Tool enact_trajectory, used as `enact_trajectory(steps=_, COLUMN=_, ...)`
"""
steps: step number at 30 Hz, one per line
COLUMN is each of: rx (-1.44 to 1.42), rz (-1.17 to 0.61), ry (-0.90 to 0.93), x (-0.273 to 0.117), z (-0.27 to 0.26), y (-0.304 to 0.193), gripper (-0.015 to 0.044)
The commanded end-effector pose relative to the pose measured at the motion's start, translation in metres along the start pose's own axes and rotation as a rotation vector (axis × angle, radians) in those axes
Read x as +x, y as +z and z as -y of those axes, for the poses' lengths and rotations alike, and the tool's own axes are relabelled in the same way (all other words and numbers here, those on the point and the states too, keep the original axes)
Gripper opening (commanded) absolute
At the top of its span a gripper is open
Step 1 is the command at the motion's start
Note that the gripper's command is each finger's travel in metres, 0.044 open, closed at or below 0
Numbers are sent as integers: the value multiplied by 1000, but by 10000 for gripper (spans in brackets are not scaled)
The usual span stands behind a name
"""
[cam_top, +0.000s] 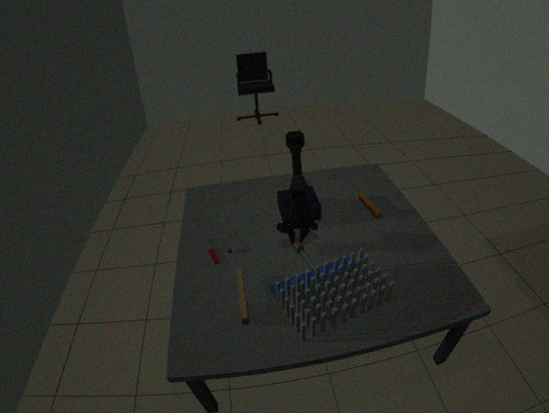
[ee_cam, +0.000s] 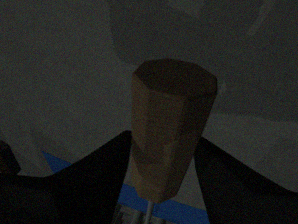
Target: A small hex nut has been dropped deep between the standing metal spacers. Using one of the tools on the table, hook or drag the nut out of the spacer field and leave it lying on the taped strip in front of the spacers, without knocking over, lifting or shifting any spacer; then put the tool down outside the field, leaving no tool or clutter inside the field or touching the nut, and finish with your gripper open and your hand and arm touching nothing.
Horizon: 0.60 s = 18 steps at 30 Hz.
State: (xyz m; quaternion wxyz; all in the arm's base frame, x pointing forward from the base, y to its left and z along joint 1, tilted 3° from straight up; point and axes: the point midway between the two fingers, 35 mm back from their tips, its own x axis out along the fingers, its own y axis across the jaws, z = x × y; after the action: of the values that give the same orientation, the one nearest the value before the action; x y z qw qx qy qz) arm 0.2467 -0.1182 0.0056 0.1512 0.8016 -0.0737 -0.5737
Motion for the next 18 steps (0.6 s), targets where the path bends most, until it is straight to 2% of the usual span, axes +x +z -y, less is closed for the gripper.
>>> enact_trajectory(steps=1, rx=-4, rz=-12, ry=3, x=1, z=0, y=-3, gripper=0)
enact_trajectory(steps=18, rx=-2, rz=-12, ry=3, x=4, z=-2, y=-14, gripper=0)
